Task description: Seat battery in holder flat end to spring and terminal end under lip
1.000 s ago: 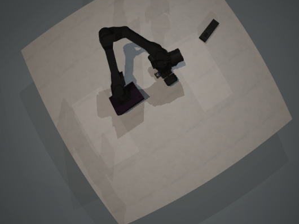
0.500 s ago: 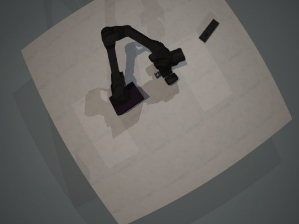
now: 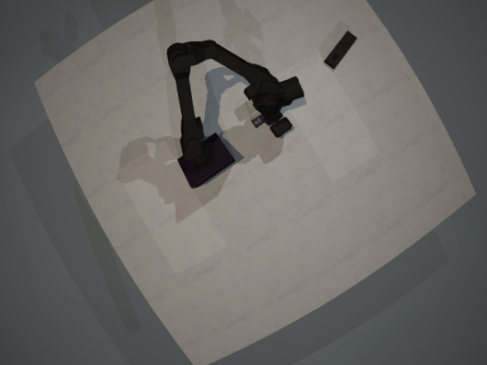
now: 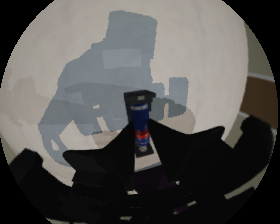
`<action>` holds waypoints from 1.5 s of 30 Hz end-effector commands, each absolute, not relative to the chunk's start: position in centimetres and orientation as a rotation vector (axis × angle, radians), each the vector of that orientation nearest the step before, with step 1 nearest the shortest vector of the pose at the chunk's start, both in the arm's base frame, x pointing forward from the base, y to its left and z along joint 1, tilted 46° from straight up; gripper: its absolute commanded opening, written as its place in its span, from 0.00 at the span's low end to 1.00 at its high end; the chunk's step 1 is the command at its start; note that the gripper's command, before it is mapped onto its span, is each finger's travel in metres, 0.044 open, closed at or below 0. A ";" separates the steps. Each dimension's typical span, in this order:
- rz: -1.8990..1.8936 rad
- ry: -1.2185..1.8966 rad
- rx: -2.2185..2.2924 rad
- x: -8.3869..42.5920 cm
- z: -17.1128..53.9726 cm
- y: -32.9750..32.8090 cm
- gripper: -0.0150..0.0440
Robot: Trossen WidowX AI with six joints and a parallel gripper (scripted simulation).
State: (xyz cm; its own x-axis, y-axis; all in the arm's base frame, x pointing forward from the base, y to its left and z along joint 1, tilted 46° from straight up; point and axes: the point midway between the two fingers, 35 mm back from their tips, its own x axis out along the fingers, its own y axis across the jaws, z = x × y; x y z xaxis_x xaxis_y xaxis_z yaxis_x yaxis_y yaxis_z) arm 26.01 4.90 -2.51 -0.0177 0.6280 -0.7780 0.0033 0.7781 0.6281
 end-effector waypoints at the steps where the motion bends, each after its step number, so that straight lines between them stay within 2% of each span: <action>1: 0.535 1.531 0.532 26.2 -2.6 5.0 0.36; 7: 0.535 1.531 0.532 26.2 -2.6 5.0 0.36; 11: 0.535 1.531 0.532 26.2 -2.6 5.0 0.53; 24: 0.537 1.529 0.532 26.2 -1.5 3.9 0.53; 35: 0.535 1.530 0.530 26.3 3.4 -1.2 1.00; 45: 0.535 1.530 0.530 26.3 3.5 -1.2 1.00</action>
State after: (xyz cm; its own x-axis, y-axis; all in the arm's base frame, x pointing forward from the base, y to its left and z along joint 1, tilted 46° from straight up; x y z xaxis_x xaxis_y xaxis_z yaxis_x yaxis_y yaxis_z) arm 26.38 -1.10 3.42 -0.0211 0.6301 -0.7762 0.0102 0.7765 0.6301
